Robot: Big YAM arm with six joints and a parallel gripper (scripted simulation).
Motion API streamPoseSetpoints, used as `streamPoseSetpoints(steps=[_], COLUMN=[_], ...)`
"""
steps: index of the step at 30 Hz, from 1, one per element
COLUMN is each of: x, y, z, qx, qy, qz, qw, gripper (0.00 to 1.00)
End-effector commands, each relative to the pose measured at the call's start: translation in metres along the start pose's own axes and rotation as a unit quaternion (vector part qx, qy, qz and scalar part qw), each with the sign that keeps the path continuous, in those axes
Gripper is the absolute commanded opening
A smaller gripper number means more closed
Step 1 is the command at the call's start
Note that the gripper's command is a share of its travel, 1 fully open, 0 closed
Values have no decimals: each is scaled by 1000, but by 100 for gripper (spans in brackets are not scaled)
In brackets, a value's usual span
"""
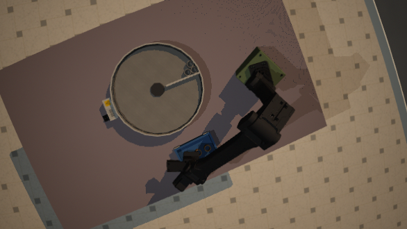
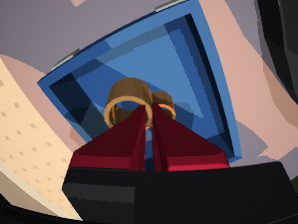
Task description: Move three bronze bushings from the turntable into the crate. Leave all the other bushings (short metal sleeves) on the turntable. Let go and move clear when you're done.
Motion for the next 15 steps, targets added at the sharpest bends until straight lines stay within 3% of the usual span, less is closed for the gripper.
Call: streamPoseSetpoints(steps=[1, 2, 3, 15], x=[13, 13, 17, 16], y=[13, 13, 19, 16], z=[-3, -3, 15, 14], qx=[14, 14, 31, 27], qy=[-13, -13, -26, -23], qz=[-9, -9, -9, -9], qw=[1000, 1000, 999, 999], gripper=[0, 0, 0, 0])
Point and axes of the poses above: the point where the finger pads meet when closed, its own z axis back along the fingers, its own y axis across the jaws, x = y × z, the point moved 2 cm from there along z, back along the fingers, and after that the axes turned 3 degrees about -z, right-handed, at the moved point
